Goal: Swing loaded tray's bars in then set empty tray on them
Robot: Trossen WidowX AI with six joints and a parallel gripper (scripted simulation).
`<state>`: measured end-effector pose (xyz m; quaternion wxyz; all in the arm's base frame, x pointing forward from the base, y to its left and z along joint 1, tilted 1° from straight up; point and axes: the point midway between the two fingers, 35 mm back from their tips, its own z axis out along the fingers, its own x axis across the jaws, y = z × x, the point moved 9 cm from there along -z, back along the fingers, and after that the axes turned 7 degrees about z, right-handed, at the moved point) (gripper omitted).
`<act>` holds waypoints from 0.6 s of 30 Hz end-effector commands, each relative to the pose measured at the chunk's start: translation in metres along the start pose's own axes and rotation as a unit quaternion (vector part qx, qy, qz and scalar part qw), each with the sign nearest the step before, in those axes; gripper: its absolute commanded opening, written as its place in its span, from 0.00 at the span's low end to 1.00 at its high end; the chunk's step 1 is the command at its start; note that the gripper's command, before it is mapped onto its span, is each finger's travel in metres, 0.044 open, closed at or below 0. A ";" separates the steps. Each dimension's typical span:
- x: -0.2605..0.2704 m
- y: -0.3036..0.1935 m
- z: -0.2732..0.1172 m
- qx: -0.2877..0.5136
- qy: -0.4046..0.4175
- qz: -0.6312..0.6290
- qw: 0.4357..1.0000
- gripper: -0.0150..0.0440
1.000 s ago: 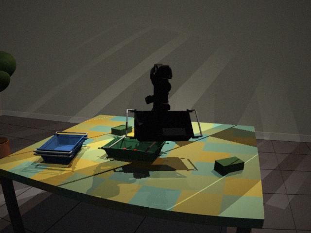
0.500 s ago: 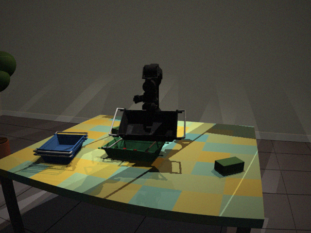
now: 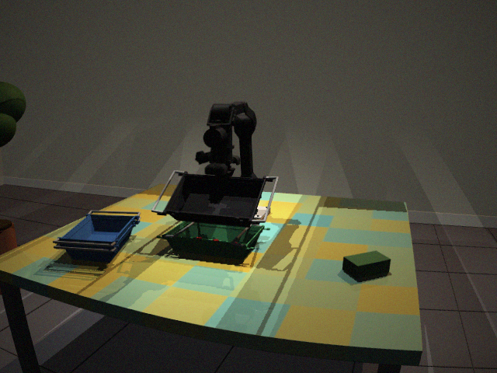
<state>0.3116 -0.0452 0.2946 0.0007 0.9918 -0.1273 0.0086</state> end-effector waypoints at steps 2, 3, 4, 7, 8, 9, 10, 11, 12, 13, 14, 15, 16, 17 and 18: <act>-0.001 0.015 -0.005 0.004 0.012 0.018 1.000 0.25; -0.001 0.016 -0.005 0.004 0.012 0.019 1.000 0.25; -0.001 0.016 -0.005 0.004 0.012 0.019 1.000 0.25; -0.001 0.016 -0.005 0.004 0.012 0.019 1.000 0.25; -0.001 0.016 -0.005 0.004 0.012 0.019 1.000 0.25; -0.001 0.016 -0.005 0.004 0.012 0.019 1.000 0.25; -0.001 0.016 -0.005 0.004 0.012 0.019 1.000 0.25; -0.001 0.016 -0.005 0.004 0.012 0.019 1.000 0.25; -0.001 0.016 -0.005 0.004 0.012 0.019 1.000 0.25; -0.001 0.016 -0.005 0.004 0.012 0.019 1.000 0.25; -0.001 0.016 -0.005 0.004 0.012 0.019 1.000 0.25; -0.001 0.016 -0.005 0.004 0.012 0.019 1.000 0.25; -0.001 0.016 -0.005 0.004 0.012 0.019 1.000 0.25; -0.001 0.016 -0.005 0.004 0.012 0.019 1.000 0.25; -0.001 0.016 -0.005 0.004 0.012 0.019 1.000 0.25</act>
